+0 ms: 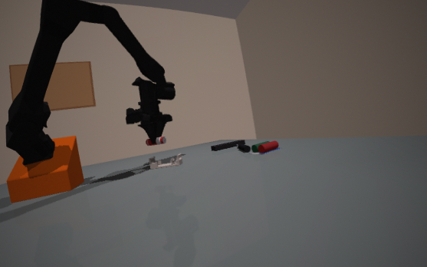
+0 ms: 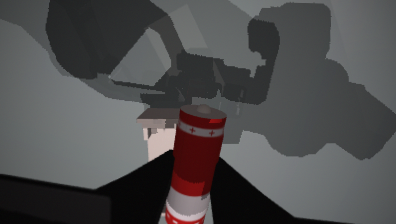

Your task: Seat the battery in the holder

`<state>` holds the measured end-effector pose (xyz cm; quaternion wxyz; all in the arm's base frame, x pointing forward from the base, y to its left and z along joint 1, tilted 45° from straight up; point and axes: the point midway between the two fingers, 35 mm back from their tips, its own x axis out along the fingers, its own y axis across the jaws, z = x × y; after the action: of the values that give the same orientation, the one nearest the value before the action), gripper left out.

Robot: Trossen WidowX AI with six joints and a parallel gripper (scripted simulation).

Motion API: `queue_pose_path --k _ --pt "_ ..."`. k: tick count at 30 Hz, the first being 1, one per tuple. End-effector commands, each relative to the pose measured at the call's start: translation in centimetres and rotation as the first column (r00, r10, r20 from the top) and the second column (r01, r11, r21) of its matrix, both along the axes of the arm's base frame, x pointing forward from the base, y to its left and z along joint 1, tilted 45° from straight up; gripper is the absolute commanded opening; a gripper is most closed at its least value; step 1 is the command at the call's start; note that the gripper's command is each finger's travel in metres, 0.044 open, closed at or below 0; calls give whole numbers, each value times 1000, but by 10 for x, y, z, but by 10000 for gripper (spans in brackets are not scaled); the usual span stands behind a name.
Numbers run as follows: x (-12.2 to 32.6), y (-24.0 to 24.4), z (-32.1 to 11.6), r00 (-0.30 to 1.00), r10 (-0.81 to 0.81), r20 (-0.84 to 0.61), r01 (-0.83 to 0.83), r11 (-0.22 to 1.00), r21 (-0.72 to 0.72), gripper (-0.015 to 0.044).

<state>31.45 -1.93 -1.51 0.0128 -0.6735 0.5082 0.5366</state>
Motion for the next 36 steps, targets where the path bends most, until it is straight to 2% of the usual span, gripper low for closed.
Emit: queue_pose_path --k 1,11,21,36 --pt "11 -28 29 991 100 -84 -100 995 6 81" --pt "10 -31 30 988 116 -100 -115 993 14 81" --pt "2 -55 2 976 -12 -217 46 987 153 81" --pt "4 -59 -1 965 -46 -257 94 979 180 81"
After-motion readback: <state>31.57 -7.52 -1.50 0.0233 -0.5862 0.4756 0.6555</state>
